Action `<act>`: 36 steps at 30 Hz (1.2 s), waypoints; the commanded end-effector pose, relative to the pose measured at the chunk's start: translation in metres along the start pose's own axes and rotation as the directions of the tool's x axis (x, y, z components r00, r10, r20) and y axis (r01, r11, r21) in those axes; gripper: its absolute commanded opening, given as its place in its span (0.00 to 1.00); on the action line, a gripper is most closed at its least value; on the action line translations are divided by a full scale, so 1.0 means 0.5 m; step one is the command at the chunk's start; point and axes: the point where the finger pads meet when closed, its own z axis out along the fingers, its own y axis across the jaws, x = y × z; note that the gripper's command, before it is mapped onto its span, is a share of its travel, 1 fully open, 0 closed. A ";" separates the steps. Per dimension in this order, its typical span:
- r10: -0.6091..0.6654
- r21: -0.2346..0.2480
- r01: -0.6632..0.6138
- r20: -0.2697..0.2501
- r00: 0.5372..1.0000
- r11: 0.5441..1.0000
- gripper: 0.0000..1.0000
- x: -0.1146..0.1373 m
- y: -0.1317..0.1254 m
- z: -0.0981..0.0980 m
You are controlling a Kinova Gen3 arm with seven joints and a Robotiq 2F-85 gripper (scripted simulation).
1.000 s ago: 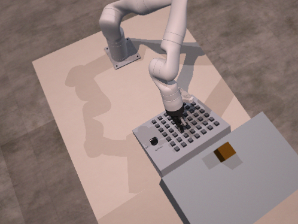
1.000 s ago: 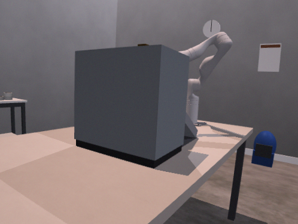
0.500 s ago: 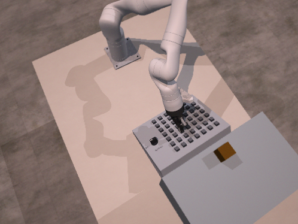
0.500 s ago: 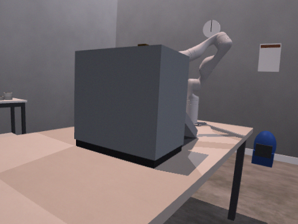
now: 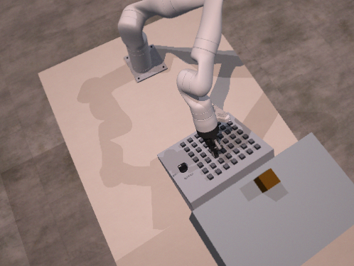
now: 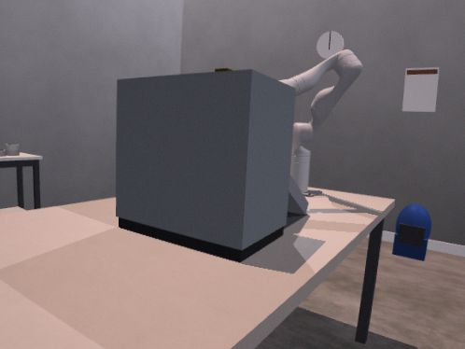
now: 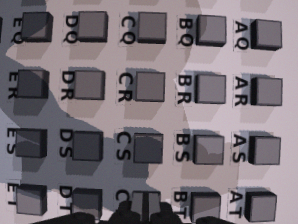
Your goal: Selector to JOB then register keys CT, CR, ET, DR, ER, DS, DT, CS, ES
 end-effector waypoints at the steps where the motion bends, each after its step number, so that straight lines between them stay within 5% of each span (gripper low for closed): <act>1: -0.005 -0.002 0.005 0.001 1.000 1.000 0.10 -0.001 0.003 0.003; 17: 0.003 -0.001 -0.003 0.002 1.000 1.000 0.10 -0.002 0.001 -0.001; 36: 0.005 0.001 -0.005 0.002 1.000 1.000 0.10 -0.003 -0.002 -0.052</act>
